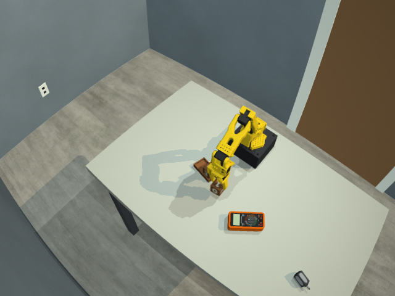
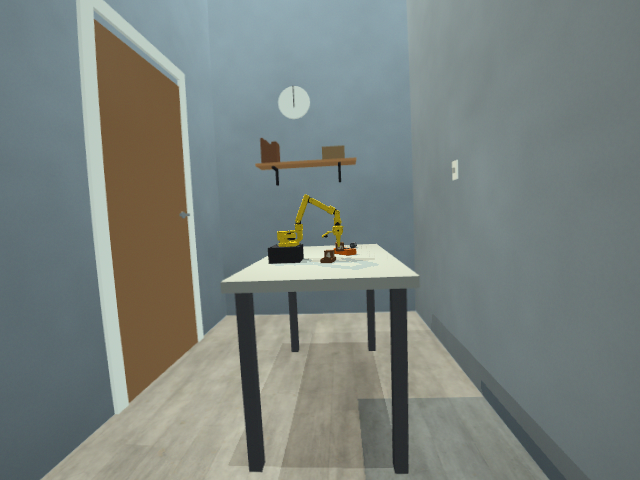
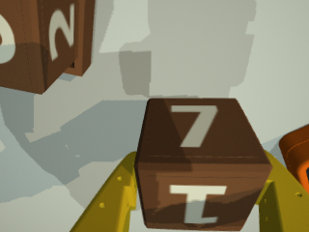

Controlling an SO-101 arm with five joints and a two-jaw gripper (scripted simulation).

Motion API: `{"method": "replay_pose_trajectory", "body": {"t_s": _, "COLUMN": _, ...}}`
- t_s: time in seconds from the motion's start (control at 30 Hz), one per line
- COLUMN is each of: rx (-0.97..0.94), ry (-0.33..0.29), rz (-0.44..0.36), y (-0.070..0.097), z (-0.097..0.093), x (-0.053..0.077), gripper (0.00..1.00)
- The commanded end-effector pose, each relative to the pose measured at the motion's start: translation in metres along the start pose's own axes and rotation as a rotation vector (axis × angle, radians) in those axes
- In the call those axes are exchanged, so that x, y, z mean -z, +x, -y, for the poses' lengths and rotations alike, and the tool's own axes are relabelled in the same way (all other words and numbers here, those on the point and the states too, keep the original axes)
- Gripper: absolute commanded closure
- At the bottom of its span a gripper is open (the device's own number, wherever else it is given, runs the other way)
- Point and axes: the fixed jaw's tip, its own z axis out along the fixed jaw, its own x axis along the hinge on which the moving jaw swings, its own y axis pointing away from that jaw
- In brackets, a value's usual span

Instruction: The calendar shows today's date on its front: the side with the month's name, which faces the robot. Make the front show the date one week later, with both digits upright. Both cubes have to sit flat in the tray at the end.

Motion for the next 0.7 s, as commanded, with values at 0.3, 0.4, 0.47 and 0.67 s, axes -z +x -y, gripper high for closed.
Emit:
{"method": "replay_pose_trajectory", "body": {"t_s": 0.3, "rx": 0.034, "ry": 0.002, "rz": 0.010, "y": -0.0018, "z": -0.0022, "x": -0.0028, "gripper": 1.00}}
{"method": "replay_pose_trajectory", "body": {"t_s": 0.4, "rx": 0.034, "ry": 0.002, "rz": 0.010, "y": -0.0018, "z": -0.0022, "x": -0.0028, "gripper": 1.00}}
{"method": "replay_pose_trajectory", "body": {"t_s": 0.47, "rx": 0.034, "ry": 0.002, "rz": 0.010, "y": -0.0018, "z": -0.0022, "x": -0.0028, "gripper": 1.00}}
{"method": "replay_pose_trajectory", "body": {"t_s": 0.67, "rx": 0.032, "ry": 0.002, "rz": 0.025, "y": -0.0064, "z": -0.0063, "x": -0.0042, "gripper": 1.00}}
